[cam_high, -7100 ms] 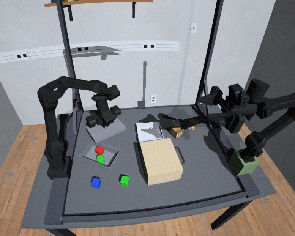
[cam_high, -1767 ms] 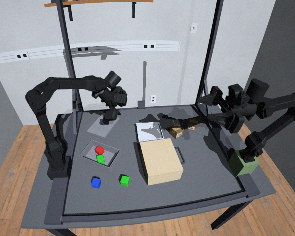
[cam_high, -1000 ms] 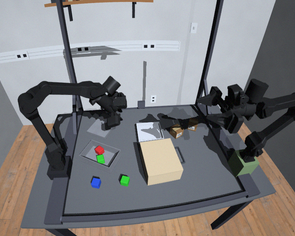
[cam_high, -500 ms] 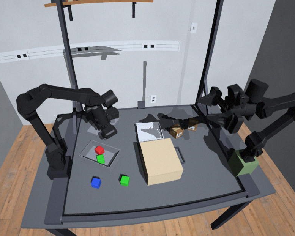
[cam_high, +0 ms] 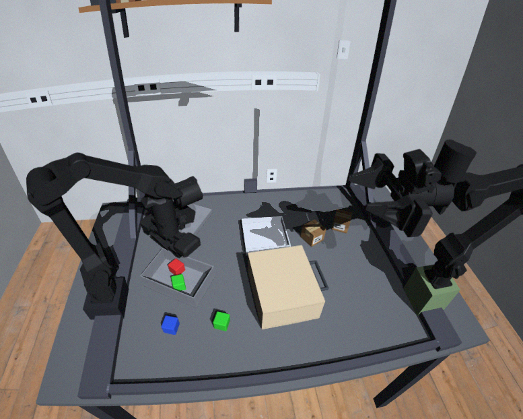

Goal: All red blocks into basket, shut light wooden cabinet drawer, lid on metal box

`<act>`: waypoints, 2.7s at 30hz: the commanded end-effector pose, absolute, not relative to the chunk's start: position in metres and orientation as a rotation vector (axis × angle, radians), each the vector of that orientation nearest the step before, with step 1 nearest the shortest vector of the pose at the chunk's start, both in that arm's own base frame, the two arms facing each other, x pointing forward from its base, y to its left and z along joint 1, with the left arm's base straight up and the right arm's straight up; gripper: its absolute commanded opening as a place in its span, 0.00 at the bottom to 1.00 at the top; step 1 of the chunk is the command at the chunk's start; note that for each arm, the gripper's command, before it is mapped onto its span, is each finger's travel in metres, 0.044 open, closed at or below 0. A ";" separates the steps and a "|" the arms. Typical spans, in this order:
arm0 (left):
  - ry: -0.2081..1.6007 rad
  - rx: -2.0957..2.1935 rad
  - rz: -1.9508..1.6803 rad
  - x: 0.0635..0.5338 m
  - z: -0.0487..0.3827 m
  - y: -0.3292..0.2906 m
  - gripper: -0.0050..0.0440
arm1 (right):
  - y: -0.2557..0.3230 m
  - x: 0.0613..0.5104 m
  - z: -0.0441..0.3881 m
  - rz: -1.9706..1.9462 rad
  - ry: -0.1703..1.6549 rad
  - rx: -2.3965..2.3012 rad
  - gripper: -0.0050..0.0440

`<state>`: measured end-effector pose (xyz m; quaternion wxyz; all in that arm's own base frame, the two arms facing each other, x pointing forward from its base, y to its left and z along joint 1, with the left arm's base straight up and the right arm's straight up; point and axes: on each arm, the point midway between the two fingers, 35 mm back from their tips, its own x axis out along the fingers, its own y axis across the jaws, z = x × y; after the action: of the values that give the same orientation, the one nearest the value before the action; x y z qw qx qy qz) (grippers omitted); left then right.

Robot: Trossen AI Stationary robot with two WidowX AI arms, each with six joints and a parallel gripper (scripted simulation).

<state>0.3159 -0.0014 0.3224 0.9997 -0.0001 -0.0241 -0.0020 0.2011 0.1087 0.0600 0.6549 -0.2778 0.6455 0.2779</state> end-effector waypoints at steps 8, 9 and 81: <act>-0.070 -0.003 -0.003 0.314 0.330 -0.001 0.92 | 0.107 0.200 0.059 0.624 1.469 -0.619 0.56; -0.070 -0.003 -0.003 0.314 0.330 -0.001 0.92 | 0.109 0.203 0.063 0.625 1.451 -0.618 0.56; -0.070 -0.003 -0.003 0.314 0.330 -0.001 0.92 | 0.112 0.207 0.029 0.633 1.431 -0.619 0.08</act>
<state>0.3159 -0.0014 0.3223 0.9997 -0.0001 -0.0241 -0.0020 0.1989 0.1075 0.0158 0.6506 -0.2776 0.6499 0.2778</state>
